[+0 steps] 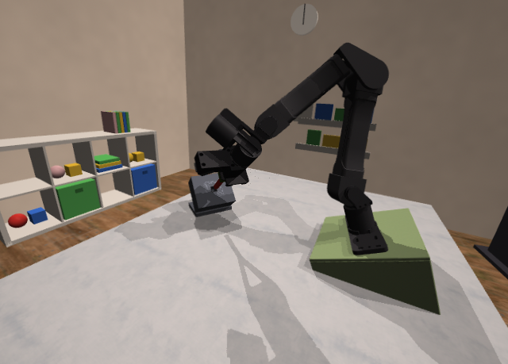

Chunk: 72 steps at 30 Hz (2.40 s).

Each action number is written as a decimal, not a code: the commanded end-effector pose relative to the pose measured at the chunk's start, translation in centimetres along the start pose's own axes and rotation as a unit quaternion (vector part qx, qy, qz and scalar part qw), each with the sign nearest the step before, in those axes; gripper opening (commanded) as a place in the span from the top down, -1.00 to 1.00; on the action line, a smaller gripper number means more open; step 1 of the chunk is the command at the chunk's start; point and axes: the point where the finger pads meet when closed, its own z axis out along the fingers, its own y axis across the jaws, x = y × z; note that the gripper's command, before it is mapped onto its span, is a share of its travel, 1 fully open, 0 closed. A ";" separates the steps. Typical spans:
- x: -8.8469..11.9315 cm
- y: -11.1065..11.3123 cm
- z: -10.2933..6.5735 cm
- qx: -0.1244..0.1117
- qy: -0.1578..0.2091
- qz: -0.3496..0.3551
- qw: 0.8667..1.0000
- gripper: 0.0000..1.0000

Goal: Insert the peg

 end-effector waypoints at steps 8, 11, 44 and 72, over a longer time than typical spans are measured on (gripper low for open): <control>0.0 0.3 0.8 -0.002 0.002 -0.005 1.000 1.00; -0.1 0.2 0.7 -0.002 0.002 -0.005 1.000 1.00; -0.5 -1.6 -0.1 -0.002 0.002 -0.004 1.000 1.00; -0.7 -1.2 0.5 -0.002 0.002 -0.004 1.000 1.00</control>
